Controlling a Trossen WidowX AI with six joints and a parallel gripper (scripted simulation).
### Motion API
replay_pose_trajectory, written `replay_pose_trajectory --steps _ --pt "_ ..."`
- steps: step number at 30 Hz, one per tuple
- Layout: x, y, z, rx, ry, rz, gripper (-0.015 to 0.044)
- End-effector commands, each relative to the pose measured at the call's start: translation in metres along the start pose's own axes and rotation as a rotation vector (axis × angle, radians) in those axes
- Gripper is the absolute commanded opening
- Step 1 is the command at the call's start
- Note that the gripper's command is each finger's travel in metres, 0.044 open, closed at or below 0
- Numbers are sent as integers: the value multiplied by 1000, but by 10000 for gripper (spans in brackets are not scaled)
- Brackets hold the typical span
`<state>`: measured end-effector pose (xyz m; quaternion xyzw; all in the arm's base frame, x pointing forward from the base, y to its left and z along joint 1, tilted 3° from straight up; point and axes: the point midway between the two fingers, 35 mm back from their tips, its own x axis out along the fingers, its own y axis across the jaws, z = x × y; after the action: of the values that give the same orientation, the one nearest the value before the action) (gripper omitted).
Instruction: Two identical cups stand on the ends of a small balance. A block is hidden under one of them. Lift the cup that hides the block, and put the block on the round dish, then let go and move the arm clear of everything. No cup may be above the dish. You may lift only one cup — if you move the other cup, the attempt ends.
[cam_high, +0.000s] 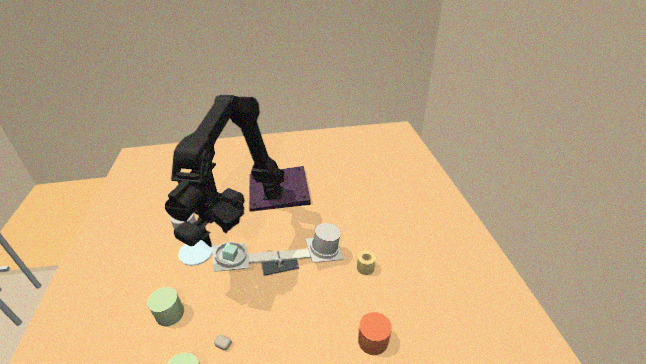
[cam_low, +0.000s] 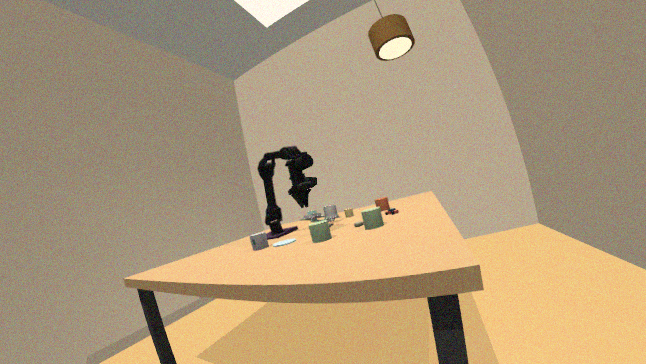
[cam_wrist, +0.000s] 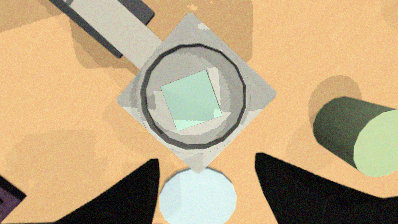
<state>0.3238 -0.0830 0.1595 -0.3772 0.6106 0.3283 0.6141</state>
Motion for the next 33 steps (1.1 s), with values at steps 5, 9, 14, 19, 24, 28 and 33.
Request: replay_pose_trajectory --steps 5,9,14,19,24,28,33 --pt "-6 4 24 -269 5 2 260" --pt "-7 5 28 -315 6 4 260" --pt "-7 5 28 -315 6 4 260" --pt "7 5 28 -315 6 4 260" --pt "11 5 28 -315 6 5 260" --pt "17 5 28 -316 5 5 260" --pt "25 5 28 -317 5 6 260"
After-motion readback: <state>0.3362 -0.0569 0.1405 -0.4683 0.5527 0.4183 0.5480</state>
